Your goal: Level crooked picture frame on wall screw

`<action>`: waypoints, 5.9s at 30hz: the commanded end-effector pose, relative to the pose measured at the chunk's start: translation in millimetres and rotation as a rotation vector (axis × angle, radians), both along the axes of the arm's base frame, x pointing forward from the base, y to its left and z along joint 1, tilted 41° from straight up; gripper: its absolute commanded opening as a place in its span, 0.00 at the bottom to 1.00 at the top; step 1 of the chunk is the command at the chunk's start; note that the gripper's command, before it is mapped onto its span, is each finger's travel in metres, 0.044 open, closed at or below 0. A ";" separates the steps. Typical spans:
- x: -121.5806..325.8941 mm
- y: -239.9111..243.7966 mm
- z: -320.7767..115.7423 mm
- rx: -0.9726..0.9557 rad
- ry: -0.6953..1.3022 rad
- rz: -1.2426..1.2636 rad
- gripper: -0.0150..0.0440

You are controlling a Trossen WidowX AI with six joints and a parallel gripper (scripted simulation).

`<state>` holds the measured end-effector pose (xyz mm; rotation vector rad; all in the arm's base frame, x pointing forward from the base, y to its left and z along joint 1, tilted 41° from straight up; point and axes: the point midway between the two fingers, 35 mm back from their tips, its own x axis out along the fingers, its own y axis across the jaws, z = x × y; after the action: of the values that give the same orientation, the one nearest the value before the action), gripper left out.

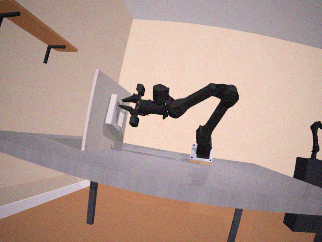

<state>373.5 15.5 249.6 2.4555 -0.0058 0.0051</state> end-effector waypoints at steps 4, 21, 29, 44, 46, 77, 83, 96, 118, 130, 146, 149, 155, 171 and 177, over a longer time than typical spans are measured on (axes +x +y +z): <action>0.3 -3.0 4.5 -0.002 -0.015 -0.013 0.25; 0.3 -3.0 4.5 -0.002 -0.015 -0.013 0.25; 0.3 -3.0 4.5 -0.002 -0.015 -0.013 0.25; 0.3 -2.4 5.2 -0.002 -0.015 -0.013 0.25; 0.3 -2.2 5.3 -0.002 -0.015 -0.013 0.25; 0.2 0.7 11.2 -0.002 -0.015 -0.013 0.25; 0.2 2.2 10.0 -0.002 -0.015 -0.013 0.25; 0.2 2.7 9.9 -0.002 -0.015 -0.013 0.25; 0.4 6.8 6.5 -0.001 -0.015 -0.013 0.25; 0.5 9.4 4.6 0.001 -0.007 0.001 0.25; 0.5 10.2 4.0 -0.067 -0.006 0.000 0.25; 0.5 10.3 4.0 -0.088 -0.005 -0.001 0.25; 0.5 10.4 4.0 -0.114 -0.005 -0.001 0.25; 0.5 10.5 3.8 -0.169 -0.005 -0.001 0.34; 0.5 10.5 3.8 -0.169 -0.005 -0.001 0.61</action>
<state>374.0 26.0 253.4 2.2847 -0.0093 0.0103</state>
